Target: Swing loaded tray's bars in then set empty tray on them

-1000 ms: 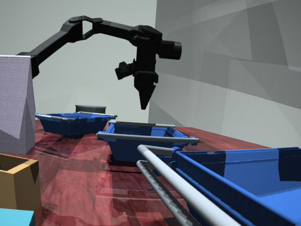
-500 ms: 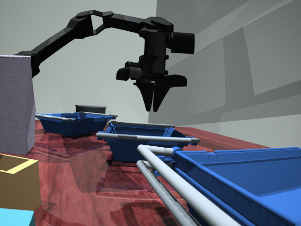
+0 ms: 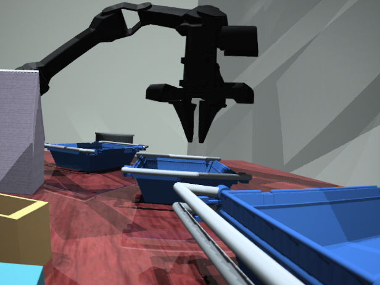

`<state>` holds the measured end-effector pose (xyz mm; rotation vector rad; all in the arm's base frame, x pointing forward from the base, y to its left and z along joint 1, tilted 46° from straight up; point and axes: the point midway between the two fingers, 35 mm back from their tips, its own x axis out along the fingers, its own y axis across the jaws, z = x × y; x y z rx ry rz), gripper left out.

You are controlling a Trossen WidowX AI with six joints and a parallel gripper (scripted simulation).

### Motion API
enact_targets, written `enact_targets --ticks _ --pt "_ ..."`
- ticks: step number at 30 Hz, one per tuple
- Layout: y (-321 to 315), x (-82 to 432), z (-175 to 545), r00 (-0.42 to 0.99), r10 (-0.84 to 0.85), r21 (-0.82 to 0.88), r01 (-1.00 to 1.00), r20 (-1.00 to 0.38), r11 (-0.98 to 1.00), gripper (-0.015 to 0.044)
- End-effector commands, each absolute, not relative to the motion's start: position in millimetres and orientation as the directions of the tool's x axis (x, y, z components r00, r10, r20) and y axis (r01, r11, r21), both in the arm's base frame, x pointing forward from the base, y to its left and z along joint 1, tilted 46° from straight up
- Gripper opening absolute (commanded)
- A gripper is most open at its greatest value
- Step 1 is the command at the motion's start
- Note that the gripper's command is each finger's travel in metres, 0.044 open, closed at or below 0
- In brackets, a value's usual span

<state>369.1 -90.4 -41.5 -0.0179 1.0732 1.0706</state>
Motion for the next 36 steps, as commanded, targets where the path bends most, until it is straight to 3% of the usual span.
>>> enact_targets --ticks 1,5,20,36 --pt "-130.3 342.1 -91.9 0.051 0.705 0.707 0.036 -0.707 0.706 0.0085" --pt "-137.8 334.5 -102.6 0.053 0.71 0.701 0.227 -0.702 0.676 0.0085" --pt "-135.9 334.8 -104.6 0.053 0.71 0.701 0.227 -0.702 0.676 0.0085" --pt "-94.4 337.7 -144.5 0.053 0.712 0.703 0.226 -0.7 0.674 0.0085"
